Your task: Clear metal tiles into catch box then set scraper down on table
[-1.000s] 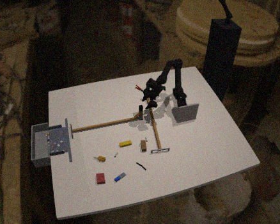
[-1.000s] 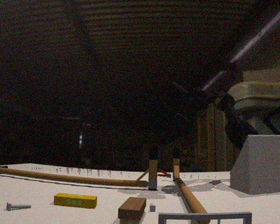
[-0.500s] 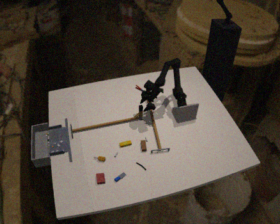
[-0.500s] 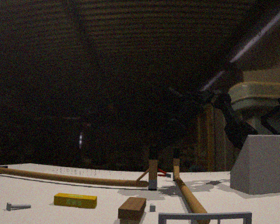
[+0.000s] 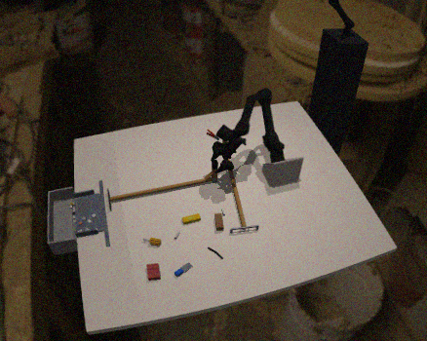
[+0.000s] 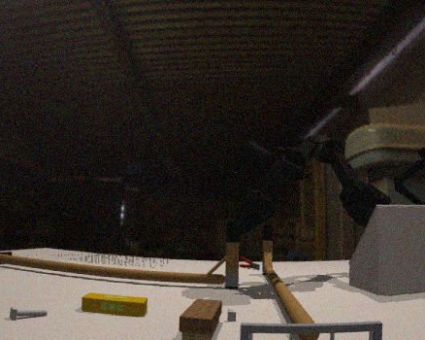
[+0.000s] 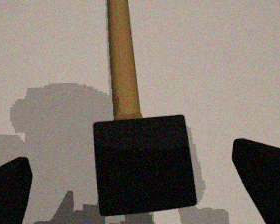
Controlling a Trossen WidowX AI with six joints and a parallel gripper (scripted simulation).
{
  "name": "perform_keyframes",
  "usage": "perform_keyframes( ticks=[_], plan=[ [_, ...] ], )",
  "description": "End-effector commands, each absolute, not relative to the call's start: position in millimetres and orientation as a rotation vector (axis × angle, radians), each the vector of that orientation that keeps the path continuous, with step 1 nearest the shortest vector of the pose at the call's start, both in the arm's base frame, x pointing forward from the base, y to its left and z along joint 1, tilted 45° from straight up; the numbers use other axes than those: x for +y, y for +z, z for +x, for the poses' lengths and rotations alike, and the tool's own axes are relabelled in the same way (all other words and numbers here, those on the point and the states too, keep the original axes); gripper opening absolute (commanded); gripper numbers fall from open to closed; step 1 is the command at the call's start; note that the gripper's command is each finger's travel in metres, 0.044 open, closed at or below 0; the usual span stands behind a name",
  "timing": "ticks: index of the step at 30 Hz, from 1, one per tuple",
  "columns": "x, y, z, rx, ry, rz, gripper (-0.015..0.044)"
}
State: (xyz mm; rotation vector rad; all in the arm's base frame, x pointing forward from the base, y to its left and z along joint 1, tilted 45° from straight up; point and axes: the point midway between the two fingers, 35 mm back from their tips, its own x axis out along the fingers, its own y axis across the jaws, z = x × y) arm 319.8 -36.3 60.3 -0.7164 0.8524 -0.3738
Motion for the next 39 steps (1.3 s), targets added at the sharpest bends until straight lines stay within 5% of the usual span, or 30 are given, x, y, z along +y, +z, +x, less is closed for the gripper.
perform_keyframes(
  ticks=[1,14,27,39],
  plan=[
    [-39.8,56.5,323.3,0.853,-0.368,-0.720,0.0440],
    [-54.5,45.5,334.1,0.847,-0.371,-0.725,0.0440],
    [-51.8,48.1,331.9,0.847,-0.377,-0.721,0.0099],
    [-50.8,49.1,332.0,0.847,-0.375,-0.722,0.0000]
  ],
)
